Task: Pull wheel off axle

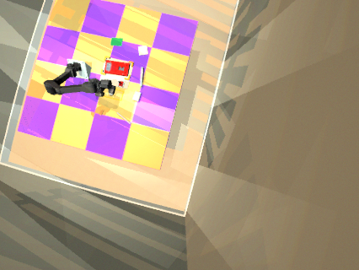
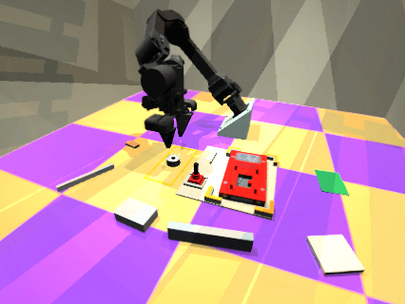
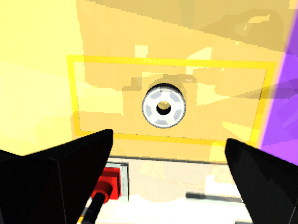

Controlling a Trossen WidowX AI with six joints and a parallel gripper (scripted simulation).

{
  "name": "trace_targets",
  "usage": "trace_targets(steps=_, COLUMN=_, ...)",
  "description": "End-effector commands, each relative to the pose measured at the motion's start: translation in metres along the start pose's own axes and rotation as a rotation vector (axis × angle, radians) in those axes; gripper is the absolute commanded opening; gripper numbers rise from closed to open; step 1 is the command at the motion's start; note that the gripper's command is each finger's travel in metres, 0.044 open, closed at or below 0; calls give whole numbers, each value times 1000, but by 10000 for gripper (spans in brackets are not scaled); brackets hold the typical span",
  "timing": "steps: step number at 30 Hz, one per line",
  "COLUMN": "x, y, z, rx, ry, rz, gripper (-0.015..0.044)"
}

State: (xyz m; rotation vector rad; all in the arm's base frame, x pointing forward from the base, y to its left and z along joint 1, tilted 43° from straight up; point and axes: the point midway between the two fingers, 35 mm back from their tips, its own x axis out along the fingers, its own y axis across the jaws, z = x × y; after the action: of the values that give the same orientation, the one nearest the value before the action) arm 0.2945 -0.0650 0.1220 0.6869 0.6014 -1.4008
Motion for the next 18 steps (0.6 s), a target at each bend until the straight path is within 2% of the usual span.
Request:
trace_targets(steps=1, x=-23, y=-33, z=-21, rx=-16, ry=11, rz=-6, gripper=431)
trace_targets(steps=5, x=-45, y=-74, z=-33, rx=-15, ry=0, rz=-11, gripper=440)
trace_targets(steps=18, x=-46, y=-76, z=-33, rx=-15, ry=-1, rz=-11, gripper=440)
